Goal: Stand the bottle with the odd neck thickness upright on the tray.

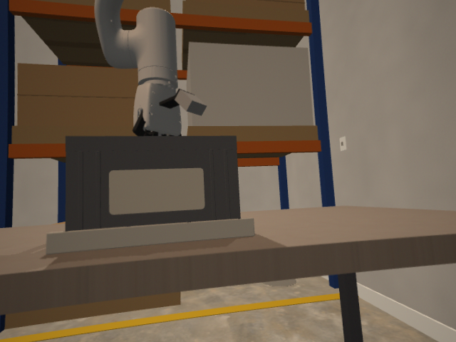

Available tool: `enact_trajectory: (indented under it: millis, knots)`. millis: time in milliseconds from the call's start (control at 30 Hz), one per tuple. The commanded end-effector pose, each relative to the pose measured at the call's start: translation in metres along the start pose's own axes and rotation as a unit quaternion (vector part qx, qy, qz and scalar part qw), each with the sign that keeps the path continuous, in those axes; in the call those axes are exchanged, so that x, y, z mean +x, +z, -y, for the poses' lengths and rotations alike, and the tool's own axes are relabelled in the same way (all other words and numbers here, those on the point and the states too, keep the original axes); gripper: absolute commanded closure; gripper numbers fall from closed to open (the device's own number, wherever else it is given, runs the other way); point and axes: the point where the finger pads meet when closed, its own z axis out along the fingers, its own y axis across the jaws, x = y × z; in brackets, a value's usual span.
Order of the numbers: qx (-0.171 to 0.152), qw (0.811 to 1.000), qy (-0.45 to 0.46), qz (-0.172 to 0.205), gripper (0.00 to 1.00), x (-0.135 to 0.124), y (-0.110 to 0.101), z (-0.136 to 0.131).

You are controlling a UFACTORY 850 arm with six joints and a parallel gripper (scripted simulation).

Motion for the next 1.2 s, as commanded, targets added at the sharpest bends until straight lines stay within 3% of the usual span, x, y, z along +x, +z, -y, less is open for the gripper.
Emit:
enact_trajectory:
  millis: [0, 267, 300, 1167]
  knots:
    - [0.001, 1.000, 0.000, 0.000, 1.00, 0.0004, -0.0005, 0.0005]
    - [0.001, 1.000, 0.000, 0.000, 1.00, 0.0004, -0.0005, 0.0005]
    - [0.001, 1.000, 0.000, 0.000, 0.35, 0.0004, -0.0005, 0.0005]
    - [0.001, 1.000, 0.000, 0.000, 0.35, 0.0004, -0.0005, 0.0005]
